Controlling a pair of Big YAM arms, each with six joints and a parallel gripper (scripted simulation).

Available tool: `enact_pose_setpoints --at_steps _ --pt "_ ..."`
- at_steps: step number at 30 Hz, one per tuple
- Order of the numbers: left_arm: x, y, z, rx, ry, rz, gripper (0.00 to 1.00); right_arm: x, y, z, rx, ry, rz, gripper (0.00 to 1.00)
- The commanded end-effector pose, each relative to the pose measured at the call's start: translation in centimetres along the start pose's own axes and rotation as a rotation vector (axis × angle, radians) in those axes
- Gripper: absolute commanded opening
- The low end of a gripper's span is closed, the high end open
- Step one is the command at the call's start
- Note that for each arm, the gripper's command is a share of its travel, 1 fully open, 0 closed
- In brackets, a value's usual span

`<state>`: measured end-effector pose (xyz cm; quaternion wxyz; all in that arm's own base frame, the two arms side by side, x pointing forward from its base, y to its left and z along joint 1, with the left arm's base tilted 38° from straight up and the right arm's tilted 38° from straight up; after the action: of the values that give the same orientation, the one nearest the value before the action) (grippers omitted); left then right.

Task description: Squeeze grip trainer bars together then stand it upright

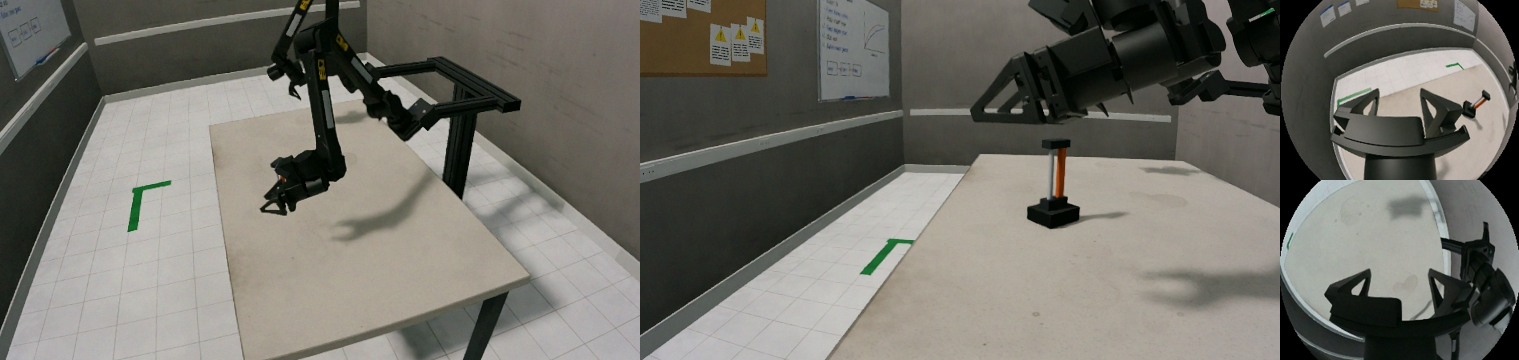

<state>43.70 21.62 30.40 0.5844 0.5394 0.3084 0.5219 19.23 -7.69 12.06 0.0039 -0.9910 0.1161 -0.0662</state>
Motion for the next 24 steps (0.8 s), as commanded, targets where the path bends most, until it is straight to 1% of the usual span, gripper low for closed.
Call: enact_pose_setpoints --at_steps 1,7,9,10,14,24 --pt "-4.9 -3.2 2.7 0.038 -0.065 0.040 0.70 3.5 -1.2 -0.9 0.066 0.101 -0.325 1.00" --pt "-10.0 -5.6 4.0 0.068 -0.134 0.055 0.70 5.3 -3.0 -1.0 0.110 0.188 -0.567 1.00" --pt "-10.0 -5.6 4.0 0.068 -0.134 0.055 0.70 5.3 -3.0 -1.0 0.110 0.188 -0.567 1.00" --pt "-10.5 -5.5 4.1 0.065 -0.142 0.069 0.70 5.5 -2.9 -1.1 0.111 0.200 -0.600 1.00" --pt "-14.9 -7.6 4.6 0.096 -0.206 0.077 0.70 6.8 -4.8 -1.3 0.143 0.281 -0.805 1.00" --pt "-23.4 -10.7 4.1 0.151 -0.340 0.117 0.70 8.9 -8.2 -2.0 0.174 0.454 -1.189 1.00"
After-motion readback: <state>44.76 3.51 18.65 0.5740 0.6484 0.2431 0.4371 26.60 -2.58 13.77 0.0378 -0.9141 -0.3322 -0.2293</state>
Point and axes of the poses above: on each arm, the point where the finger pads meet when closed, its own z axis out along the fingers, its own x axis across the jaws, y = z × x, the point moved 5 cm from there along -z, back along the fingers, and after that the axes turned 7 degrees about -z, right-handed, at the moved point
